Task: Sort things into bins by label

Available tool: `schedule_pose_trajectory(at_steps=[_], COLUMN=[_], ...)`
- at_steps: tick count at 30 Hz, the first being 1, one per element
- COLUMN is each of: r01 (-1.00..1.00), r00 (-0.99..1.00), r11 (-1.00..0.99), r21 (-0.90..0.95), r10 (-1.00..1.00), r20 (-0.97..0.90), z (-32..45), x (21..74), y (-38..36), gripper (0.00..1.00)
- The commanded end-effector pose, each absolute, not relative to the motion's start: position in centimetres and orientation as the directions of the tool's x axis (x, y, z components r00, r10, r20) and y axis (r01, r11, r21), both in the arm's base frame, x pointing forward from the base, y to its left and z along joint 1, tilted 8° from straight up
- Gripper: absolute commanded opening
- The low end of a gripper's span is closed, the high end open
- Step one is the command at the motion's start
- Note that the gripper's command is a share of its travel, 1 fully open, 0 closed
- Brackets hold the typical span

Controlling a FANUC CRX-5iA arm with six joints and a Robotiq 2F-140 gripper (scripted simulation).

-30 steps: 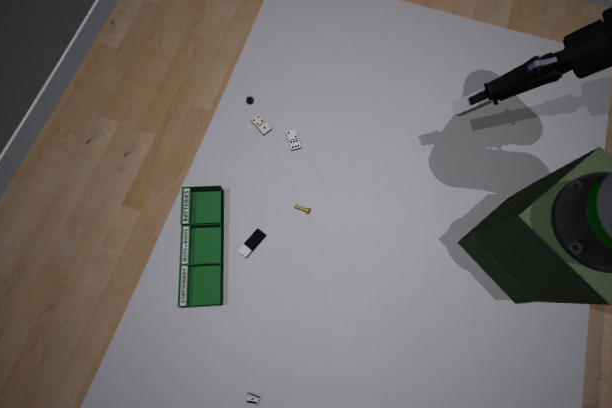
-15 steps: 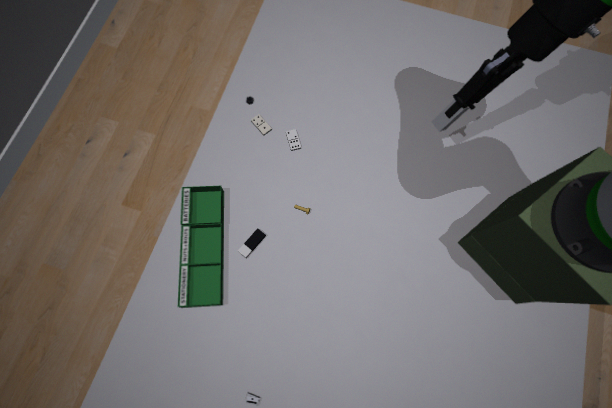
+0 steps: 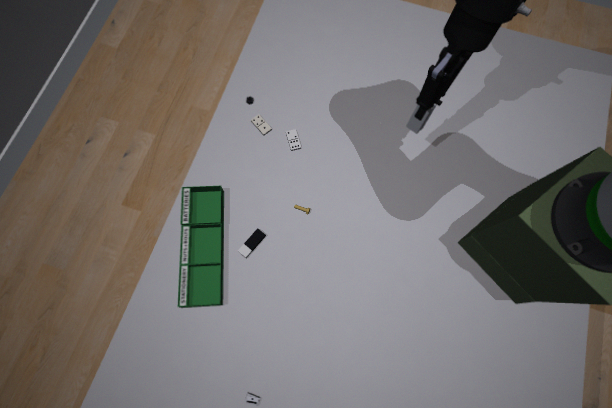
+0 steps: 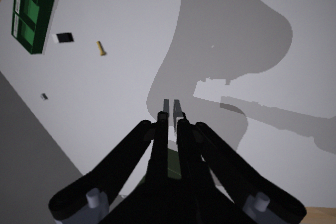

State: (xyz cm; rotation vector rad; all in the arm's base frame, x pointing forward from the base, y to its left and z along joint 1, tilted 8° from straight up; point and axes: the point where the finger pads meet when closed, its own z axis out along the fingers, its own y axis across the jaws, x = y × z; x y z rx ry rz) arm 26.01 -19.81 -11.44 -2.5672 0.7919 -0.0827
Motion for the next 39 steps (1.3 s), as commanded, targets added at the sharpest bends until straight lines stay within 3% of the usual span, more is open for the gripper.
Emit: schedule_pose_trajectory(at_steps=[1, 39], r01=[-0.485, -0.195], r00=[0.868, 0.979], r11=[-0.795, -0.971], r21=[-0.365, -0.136], r10=[-0.489, -0.202], r20=[-0.089, 0.041], z=[-10.9, -5.6], x=[28.3, 42.7], y=[-19.2, -10.4], gripper=[0.15, 0.15])
